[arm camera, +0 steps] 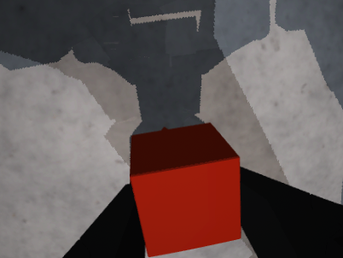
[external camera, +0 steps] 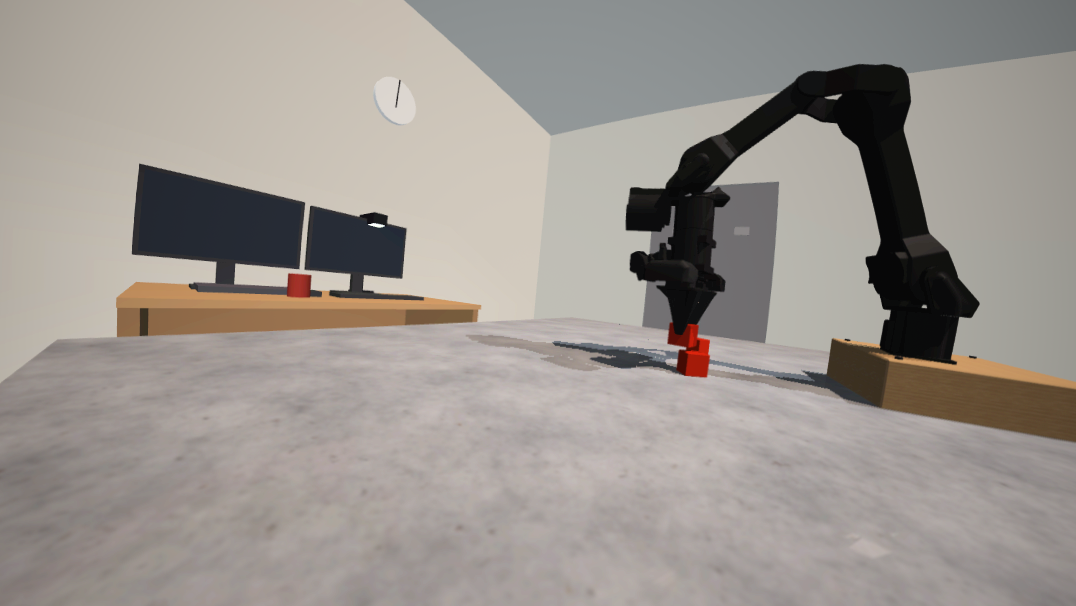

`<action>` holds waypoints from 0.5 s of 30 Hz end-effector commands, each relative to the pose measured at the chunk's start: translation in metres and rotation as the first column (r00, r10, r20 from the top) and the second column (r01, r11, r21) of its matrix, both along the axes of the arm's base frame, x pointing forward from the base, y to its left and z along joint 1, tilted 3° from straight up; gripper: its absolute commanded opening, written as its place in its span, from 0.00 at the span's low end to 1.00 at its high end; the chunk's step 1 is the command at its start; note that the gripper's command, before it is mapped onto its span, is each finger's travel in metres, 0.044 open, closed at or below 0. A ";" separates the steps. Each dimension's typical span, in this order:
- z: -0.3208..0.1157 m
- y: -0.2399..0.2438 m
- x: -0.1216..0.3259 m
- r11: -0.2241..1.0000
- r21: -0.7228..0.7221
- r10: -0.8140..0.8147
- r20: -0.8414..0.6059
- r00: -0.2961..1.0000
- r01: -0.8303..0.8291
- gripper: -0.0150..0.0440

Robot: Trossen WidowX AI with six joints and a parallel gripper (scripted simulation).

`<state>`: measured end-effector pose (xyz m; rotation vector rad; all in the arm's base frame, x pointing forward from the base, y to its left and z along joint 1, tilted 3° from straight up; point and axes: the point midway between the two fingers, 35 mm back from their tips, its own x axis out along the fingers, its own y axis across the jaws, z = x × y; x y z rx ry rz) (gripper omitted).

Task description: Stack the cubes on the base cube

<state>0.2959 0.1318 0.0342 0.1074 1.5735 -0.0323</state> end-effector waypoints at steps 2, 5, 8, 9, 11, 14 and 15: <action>-0.005 0.001 0.000 1.000 0.003 0.002 0.000 1.000 -0.002 0.43; -0.005 0.001 0.000 1.000 0.003 0.002 0.000 1.000 -0.002 0.43; -0.005 0.001 0.000 1.000 0.003 0.002 0.000 1.000 -0.002 0.43; -0.005 0.001 0.000 1.000 0.003 0.002 0.000 1.000 -0.002 0.43; -0.007 0.001 0.000 1.000 0.003 0.001 0.000 1.000 -0.001 0.43; -0.007 0.001 0.000 1.000 0.003 0.001 0.000 1.000 -0.001 0.43; -0.007 0.001 0.000 1.000 0.003 0.001 0.000 1.000 -0.001 0.43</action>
